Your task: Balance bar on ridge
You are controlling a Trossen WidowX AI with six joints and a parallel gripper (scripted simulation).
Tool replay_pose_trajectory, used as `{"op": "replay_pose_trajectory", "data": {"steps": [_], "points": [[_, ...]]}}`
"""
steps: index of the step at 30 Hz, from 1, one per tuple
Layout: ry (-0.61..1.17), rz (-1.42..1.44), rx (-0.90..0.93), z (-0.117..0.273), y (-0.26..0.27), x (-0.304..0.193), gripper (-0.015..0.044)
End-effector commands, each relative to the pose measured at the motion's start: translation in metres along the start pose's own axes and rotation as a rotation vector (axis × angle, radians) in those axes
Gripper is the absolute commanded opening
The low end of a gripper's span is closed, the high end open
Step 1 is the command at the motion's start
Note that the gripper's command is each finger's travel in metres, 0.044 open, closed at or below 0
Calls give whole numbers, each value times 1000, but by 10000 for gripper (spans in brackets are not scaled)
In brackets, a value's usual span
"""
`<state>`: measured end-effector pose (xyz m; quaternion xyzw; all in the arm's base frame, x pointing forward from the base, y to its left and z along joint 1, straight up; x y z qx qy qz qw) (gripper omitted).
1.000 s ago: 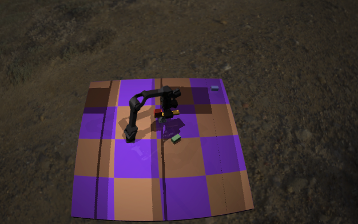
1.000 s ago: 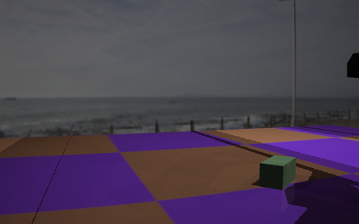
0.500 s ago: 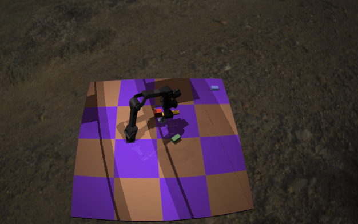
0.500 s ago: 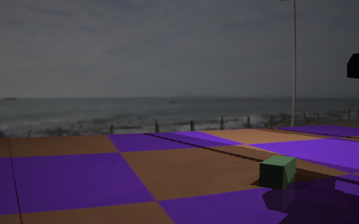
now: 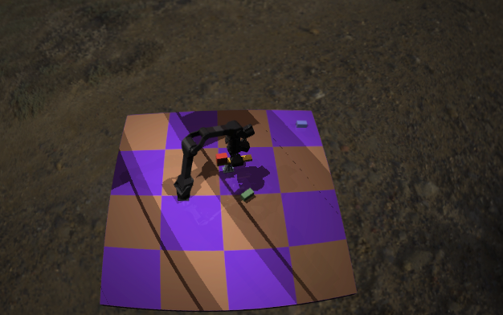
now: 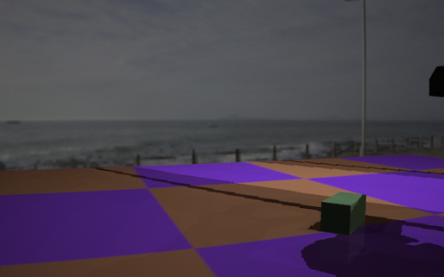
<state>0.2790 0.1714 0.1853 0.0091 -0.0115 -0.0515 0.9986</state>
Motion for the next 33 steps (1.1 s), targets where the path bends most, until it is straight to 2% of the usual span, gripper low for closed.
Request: {"op": "replay_pose_trajectory", "data": {"steps": [1, 23, 33], "points": [[1, 0, 0, 0, 0, 0, 171], [1, 0, 0, 0, 0, 0, 185], [1, 0, 0, 0, 0, 0, 440]]}}
Point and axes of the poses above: the point midway between the two fingers, 35 mm back from their tips, its own z axis back along the fingers, its own y axis across the jaws, x = y × z, the point moved 7 cm from there along z, back along the fingers, and after that the axes turned 15 degrees about -z, right-handed, at the moved point
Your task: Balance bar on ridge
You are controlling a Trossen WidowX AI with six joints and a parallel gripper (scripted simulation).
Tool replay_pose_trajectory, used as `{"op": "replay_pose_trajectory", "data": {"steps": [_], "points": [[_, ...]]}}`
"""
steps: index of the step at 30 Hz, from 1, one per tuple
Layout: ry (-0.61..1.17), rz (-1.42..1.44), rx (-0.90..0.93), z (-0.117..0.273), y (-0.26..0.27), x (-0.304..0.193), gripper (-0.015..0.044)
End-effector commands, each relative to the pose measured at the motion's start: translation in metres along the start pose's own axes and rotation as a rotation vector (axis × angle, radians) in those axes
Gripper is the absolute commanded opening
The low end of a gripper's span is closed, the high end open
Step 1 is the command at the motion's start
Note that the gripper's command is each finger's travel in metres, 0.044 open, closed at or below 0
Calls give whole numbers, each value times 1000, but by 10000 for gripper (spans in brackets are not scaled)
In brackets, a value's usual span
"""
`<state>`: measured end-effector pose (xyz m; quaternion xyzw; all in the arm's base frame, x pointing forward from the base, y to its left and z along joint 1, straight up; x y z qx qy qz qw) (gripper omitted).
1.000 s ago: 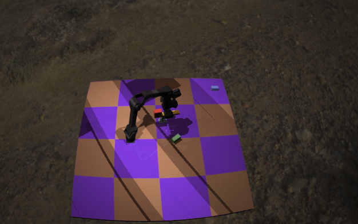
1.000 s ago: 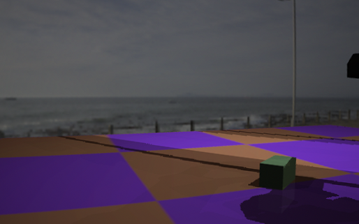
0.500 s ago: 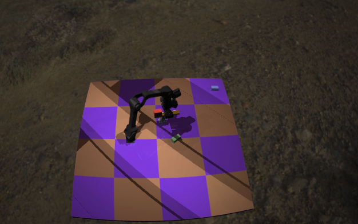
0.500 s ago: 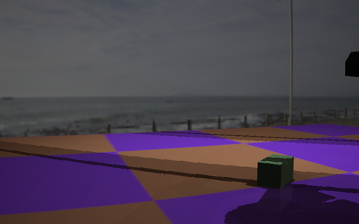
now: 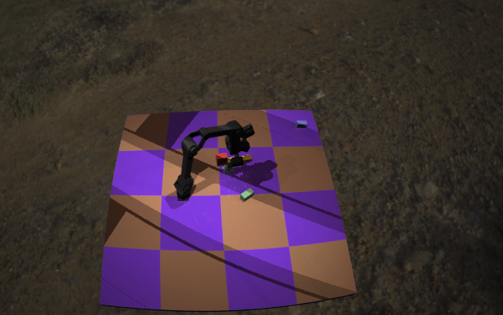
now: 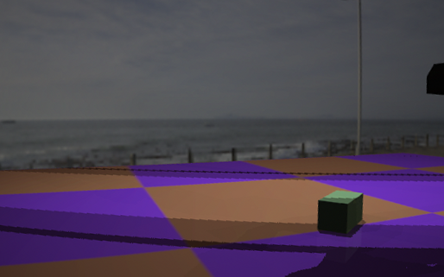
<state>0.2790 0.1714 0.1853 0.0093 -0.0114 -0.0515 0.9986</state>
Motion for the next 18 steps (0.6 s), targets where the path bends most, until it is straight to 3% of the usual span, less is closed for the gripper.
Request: {"op": "replay_pose_trajectory", "data": {"steps": [1, 4, 12, 18], "points": [[0, 0, -1, 0, 0, 0, 440], [-1, 0, 0, 7, 1, 1, 440], [-12, 0, 9, 93, 0, 0, 440], [-13, 0, 10, 100, -1, -1, 440]]}}
Point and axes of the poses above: the point midway between the two fingers, 35 mm back from their tips, its own z axis back along the fingers, its own y axis across the jaws, x = y × z, the point moved 7 cm from there along z, back along the fingers, and after that the axes turned 15 degrees about -z, right-handed, at the moved point
